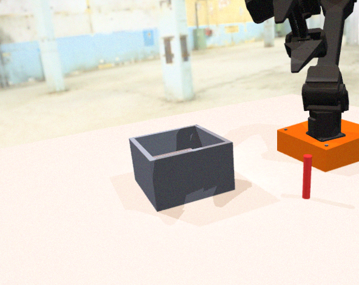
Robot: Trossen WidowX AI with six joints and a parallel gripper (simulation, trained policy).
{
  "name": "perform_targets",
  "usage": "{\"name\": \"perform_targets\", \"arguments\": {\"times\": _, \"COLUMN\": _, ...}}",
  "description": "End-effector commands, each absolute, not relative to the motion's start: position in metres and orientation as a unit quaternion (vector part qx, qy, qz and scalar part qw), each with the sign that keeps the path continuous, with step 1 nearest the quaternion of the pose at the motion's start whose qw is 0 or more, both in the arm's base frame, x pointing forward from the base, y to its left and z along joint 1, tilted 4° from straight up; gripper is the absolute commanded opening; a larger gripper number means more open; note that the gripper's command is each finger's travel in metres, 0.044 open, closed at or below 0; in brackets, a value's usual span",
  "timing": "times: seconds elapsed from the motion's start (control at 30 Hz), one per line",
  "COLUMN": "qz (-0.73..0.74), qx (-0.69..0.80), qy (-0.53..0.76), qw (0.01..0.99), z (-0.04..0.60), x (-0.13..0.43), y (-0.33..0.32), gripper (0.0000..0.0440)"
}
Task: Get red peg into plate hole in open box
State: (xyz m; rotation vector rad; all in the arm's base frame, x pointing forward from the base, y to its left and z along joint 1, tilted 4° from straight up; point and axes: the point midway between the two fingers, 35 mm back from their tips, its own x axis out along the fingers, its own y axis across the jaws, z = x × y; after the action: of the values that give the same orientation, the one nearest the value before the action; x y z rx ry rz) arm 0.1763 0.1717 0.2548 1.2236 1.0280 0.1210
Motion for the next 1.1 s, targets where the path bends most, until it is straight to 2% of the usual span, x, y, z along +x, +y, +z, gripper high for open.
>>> {"name": "perform_targets", "arguments": {"times": 0.0, "qz": -0.008, "qx": 0.515, "qy": 0.494, "qw": 0.701, "z": 0.219, "x": 0.177, "y": 0.166, "gripper": 0.044}}
{"name": "perform_targets", "arguments": {"times": 0.53, "qz": -0.217, "qx": 0.399, "qy": 0.59, "qw": 0.668, "z": 0.113, "x": 0.159, "y": 0.142, "gripper": 0.044}}
{"name": "perform_targets", "arguments": {"times": 1.07, "qz": -0.265, "qx": 0.388, "qy": 0.603, "qw": 0.644, "z": 0.044, "x": 0.155, "y": 0.145, "gripper": 0.044}}
